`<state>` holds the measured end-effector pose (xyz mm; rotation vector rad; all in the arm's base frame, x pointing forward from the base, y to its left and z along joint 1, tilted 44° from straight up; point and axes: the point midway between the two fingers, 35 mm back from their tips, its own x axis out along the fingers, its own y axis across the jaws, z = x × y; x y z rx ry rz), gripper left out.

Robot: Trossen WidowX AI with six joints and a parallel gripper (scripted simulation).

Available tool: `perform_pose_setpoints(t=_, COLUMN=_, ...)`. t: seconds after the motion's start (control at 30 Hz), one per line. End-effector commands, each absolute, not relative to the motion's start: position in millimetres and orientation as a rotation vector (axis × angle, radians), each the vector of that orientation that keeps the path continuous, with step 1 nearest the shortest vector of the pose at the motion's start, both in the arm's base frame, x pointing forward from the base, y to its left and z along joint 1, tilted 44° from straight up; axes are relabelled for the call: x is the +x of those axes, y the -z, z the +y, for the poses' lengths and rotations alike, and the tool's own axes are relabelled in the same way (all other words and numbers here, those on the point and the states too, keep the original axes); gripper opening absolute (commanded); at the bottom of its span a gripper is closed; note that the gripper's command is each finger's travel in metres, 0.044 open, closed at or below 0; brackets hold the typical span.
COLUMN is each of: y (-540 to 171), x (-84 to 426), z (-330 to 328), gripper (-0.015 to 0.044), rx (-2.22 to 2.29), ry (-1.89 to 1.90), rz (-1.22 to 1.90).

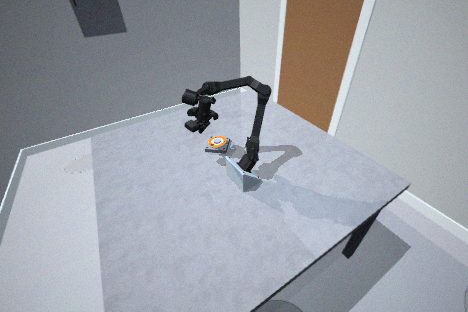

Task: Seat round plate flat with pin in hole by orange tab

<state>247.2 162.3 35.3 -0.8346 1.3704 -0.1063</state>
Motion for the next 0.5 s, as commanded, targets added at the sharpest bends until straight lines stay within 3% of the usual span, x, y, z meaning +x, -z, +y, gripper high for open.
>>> perform_pose_setpoints(t=0.0, y=-30, x=277, z=125, gripper=0.0, rx=-0.729, ry=0.317, rz=1.405)
perform_pose_setpoints(t=0.13, y=-22, x=306, z=78, gripper=0.0, rx=-0.605, ry=0.568, rz=1.428)
perform_pose_setpoints(t=0.47, y=-16, x=307, z=71, gripper=0.0, rx=-0.598, ry=0.58, rz=1.429)
